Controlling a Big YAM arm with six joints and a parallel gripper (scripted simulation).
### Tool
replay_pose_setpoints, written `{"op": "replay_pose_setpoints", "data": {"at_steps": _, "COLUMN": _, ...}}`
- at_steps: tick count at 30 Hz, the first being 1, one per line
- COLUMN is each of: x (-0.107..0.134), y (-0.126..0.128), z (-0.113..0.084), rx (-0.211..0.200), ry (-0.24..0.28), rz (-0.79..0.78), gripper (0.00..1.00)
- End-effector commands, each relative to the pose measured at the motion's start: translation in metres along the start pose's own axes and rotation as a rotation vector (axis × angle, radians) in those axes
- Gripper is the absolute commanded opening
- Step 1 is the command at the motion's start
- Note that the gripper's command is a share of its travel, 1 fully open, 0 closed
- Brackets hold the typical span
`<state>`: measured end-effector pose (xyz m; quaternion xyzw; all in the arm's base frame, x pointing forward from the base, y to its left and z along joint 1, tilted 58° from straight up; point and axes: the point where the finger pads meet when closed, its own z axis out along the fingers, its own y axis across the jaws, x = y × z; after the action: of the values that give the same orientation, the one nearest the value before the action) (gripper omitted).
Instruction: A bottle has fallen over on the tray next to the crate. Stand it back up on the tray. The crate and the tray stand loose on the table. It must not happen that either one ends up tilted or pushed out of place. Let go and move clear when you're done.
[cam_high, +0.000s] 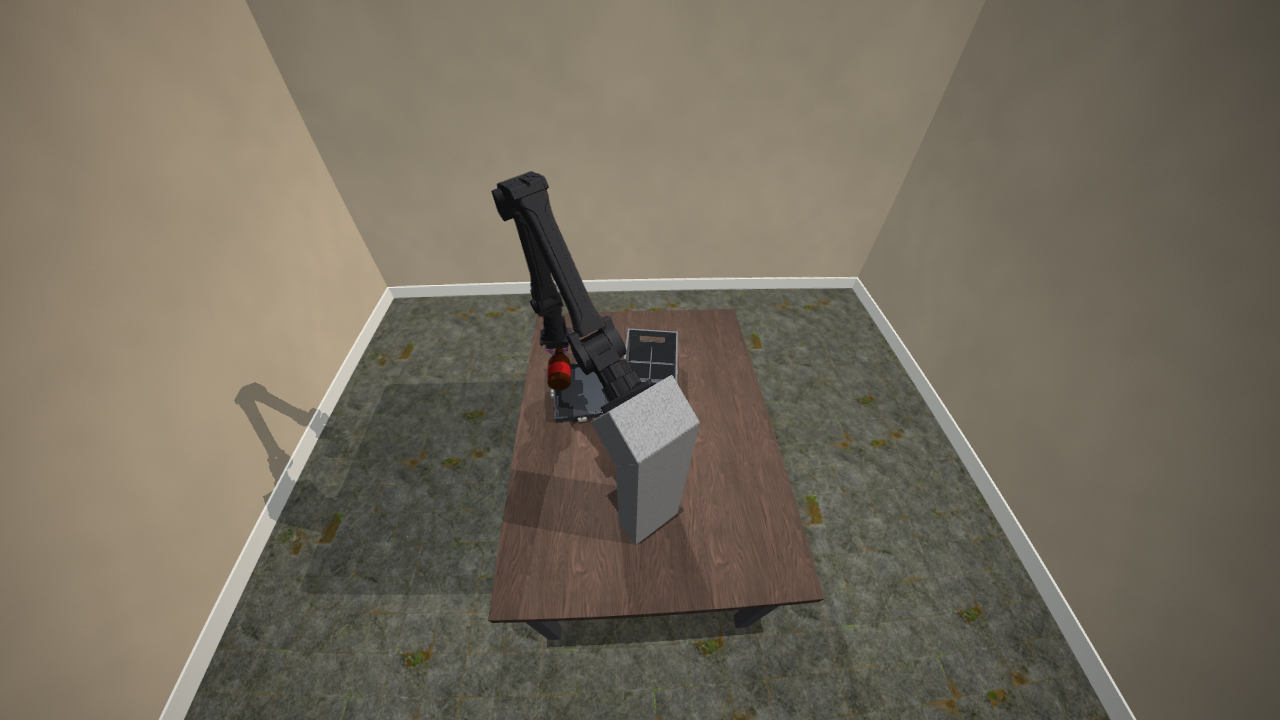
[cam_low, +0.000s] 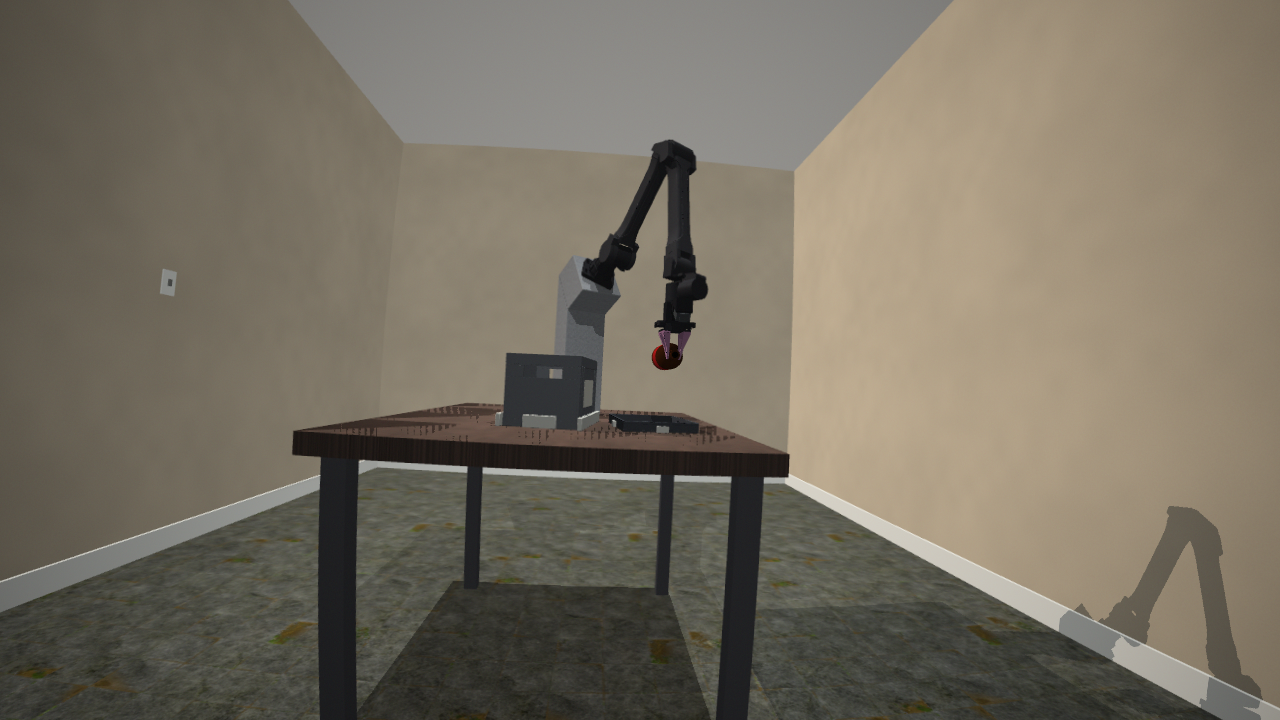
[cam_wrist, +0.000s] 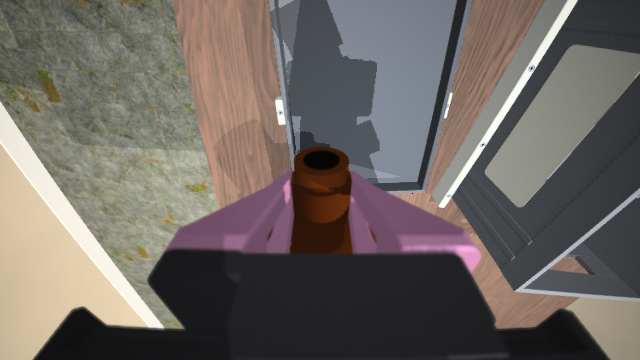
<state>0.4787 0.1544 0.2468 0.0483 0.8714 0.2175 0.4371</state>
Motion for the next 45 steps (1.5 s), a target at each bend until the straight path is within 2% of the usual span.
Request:
{"op": "replay_pose_setpoints", "data": {"at_steps": 1, "x": -0.0039, "y": -0.0037, "z": -0.0114, "rx": 0.005, "ry": -0.015, "rz": 0.019, "gripper": 0.00}}
{"op": "replay_pose_setpoints", "data": {"at_steps": 11, "x": -0.0039, "y": -0.0037, "z": -0.0114, "rx": 0.005, "ry": -0.015, "rz": 0.051, "gripper": 0.00}}
{"op": "replay_pose_setpoints", "data": {"at_steps": 24, "x": -0.0038, "y": -0.0035, "z": -0.0114, "rx": 0.003, "ry": -0.016, "rz": 0.238, "gripper": 0.00}}
{"op": "replay_pose_setpoints", "data": {"at_steps": 45, "x": -0.0038, "y": -0.0035, "z": -0.0114, "rx": 0.003, "ry": -0.015, "rz": 0.281, "gripper": 0.00}}
